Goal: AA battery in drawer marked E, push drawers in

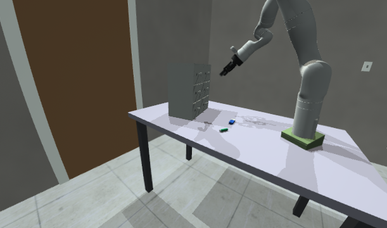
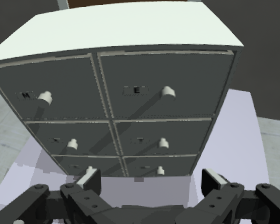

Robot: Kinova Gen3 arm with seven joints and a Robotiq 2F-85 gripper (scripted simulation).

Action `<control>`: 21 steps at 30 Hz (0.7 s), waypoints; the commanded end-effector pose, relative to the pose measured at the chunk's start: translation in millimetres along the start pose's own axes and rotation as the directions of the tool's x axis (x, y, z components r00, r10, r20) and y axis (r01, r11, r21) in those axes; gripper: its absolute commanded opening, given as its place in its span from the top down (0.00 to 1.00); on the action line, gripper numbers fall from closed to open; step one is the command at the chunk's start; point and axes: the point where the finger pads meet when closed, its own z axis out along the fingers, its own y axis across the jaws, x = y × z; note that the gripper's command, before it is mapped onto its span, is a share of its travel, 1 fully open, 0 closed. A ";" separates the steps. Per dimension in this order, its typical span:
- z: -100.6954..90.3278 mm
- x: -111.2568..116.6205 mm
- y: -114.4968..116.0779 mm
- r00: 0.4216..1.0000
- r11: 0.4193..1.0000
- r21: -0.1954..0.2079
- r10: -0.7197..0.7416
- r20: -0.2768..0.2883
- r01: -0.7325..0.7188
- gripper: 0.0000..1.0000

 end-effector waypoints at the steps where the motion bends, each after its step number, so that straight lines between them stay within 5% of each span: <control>1: -2.8 7.7 -3.1 1.000 1.000 0.004 -0.013 0.003 0.013 0.00; 21: -16.1 8.5 -3.2 0.991 1.000 0.005 -0.014 0.131 0.013 0.00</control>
